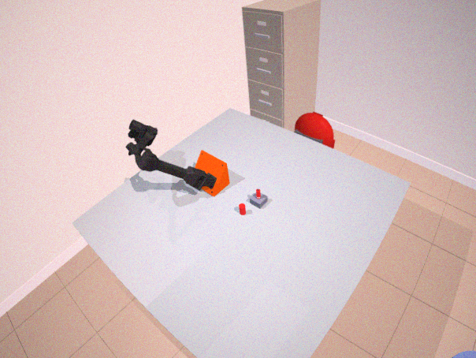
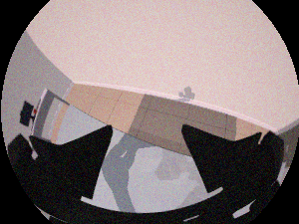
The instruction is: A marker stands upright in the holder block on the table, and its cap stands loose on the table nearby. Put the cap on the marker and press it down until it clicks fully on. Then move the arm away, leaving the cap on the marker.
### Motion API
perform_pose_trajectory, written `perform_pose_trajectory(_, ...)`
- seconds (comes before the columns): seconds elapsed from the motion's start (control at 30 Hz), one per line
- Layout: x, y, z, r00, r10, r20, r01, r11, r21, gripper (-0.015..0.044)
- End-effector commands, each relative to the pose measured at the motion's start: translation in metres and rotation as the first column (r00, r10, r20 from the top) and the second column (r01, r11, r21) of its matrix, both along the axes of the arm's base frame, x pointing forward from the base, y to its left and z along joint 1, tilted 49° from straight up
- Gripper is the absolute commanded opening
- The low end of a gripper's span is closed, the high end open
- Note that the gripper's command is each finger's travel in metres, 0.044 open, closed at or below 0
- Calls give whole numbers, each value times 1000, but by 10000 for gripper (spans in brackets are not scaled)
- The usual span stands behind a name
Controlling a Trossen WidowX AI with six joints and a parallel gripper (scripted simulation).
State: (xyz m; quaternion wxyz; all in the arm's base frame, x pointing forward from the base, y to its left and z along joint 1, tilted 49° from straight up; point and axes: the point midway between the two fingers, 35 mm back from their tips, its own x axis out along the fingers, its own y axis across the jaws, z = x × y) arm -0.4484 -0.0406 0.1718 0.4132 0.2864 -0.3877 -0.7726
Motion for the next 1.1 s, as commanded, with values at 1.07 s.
perform_pose_trajectory(1.07, 242, 387, -141, -180, -812, 555, 813, 195, 549, 245)
